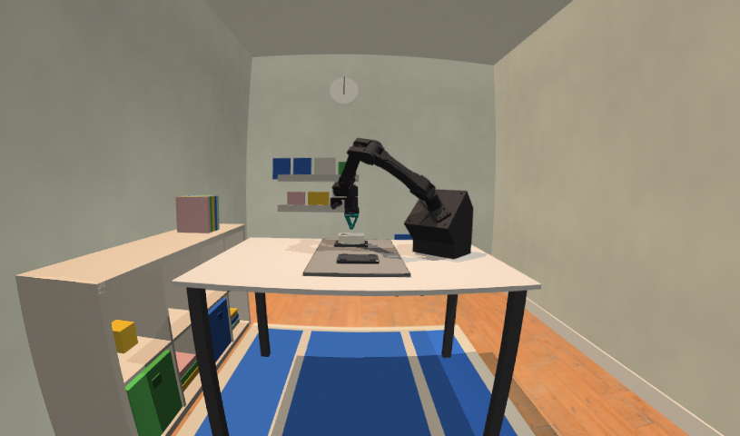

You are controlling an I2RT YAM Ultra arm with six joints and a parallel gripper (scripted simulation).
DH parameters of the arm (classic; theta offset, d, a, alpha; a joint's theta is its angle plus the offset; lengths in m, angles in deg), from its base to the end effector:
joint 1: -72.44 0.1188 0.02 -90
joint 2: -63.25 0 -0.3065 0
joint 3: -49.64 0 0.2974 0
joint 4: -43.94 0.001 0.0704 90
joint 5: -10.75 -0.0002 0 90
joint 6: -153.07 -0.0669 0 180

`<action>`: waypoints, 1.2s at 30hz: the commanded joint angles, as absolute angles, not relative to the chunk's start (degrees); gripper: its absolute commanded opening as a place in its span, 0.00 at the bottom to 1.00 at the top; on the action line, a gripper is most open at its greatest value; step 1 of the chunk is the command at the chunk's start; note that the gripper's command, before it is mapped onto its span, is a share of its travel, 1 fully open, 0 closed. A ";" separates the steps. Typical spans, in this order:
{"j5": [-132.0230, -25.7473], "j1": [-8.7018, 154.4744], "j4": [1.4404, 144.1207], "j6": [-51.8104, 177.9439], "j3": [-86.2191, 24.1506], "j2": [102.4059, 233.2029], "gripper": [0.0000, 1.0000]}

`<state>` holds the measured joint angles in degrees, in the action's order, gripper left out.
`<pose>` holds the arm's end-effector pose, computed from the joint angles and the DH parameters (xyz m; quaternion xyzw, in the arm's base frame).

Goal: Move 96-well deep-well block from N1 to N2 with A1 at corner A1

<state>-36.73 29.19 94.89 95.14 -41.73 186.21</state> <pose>0.3634 -0.2784 0.1015 0.0671 0.9278 0.2494 0.2691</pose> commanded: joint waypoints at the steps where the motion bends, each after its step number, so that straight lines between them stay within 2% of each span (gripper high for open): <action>1: -36.77 29.01 93.04 94.23 -41.55 186.10 1.00; 36: -37.72 34.00 81.74 87.63 -39.66 191.10 1.00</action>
<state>-37.62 34.44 83.35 88.39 -39.58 191.34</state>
